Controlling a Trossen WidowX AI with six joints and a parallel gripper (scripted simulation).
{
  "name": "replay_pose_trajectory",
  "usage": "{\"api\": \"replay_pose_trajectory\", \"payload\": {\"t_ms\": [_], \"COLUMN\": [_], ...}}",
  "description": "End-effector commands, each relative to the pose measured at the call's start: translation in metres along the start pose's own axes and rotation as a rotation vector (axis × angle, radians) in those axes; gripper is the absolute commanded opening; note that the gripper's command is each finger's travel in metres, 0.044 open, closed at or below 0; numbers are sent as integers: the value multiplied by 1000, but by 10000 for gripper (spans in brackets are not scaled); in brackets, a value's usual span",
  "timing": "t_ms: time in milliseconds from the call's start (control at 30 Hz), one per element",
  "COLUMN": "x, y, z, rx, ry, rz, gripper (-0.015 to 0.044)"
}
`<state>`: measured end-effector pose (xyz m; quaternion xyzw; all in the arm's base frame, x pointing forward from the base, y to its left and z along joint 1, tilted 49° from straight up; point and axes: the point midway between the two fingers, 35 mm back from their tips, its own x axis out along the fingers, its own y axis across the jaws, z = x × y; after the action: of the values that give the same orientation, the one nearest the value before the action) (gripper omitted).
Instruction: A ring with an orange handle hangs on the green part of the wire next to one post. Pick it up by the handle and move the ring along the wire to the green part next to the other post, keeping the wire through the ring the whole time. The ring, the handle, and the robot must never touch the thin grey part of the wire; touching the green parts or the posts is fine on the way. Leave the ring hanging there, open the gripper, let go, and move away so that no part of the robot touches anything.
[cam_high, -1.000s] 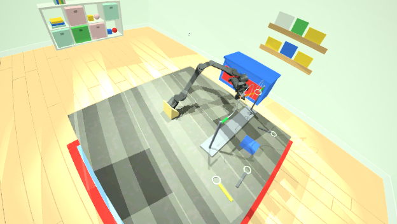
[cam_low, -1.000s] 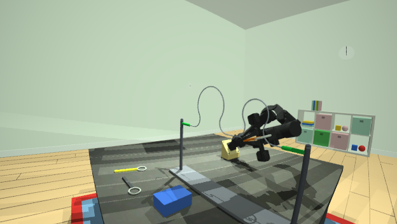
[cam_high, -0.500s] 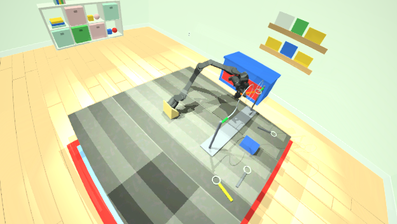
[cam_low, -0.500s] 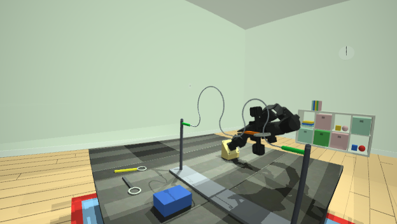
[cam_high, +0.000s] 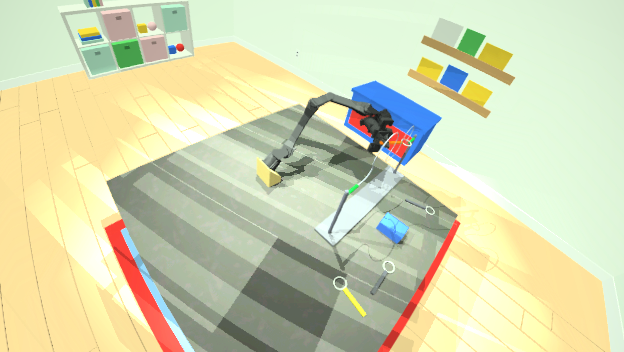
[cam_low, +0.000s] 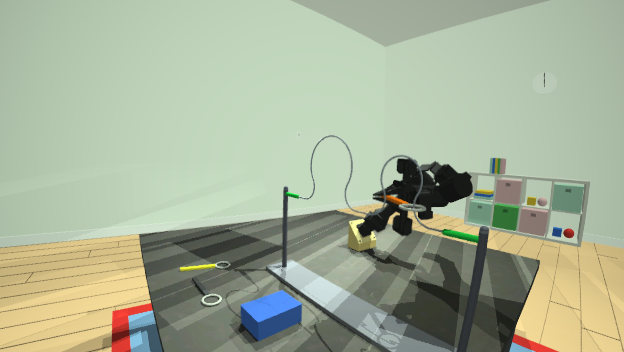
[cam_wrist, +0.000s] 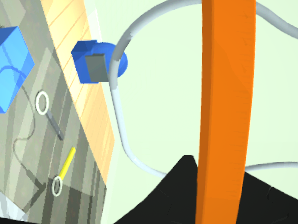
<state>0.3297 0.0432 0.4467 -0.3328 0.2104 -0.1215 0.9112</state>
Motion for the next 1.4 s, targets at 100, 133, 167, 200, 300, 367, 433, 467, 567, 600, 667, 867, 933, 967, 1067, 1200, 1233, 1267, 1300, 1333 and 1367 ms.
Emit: {"api": "replay_pose_trajectory", "payload": {"t_ms": [100,133,167,200,300,367,433,467,567,600,667,867,933,967,1067,1200,1233,1267,1300,1333,1367], "x": [-3,-3,-3,-3,-3,-4,-4,-4,-4,-5,-5,-6,-7,-7,-8,-9,-9,-9,-10,-10,-10], "y": [-16,-17,-19,-20,-24,-27,-30,-31,-35,-36,-39,-46,-49,-51,-55,-60,-61,-61,-62,-62,-63], "z": [0,1,1,1,1,2,2,2,3,3,4,6,7,7,9,11,11,11,12,12,12], "rx": [-56,-64,-73,-82,-105,-121,-137,-145,-165,-172,-185,-225,-238,-245,-264,-276,-275,-272,-270,-267,-262], "ry": [-4,-4,-4,-4,-4,-4,-3,-3,-3,-3,-2,-1,-1,-1,0,0,0,0,0,1,1], "rz": [-44,-49,-53,-58,-70,-79,-87,-91,-101,-104,-111,-132,-138,-142,-151,-156,-155,-153,-151,-149,-146], "gripper": [-150,-150,-150,-150,-150,-150,-150,-150,-150,-150,-150,-150,-150,-150,-150,-150,-150,-150,-150,-150,-150]}}
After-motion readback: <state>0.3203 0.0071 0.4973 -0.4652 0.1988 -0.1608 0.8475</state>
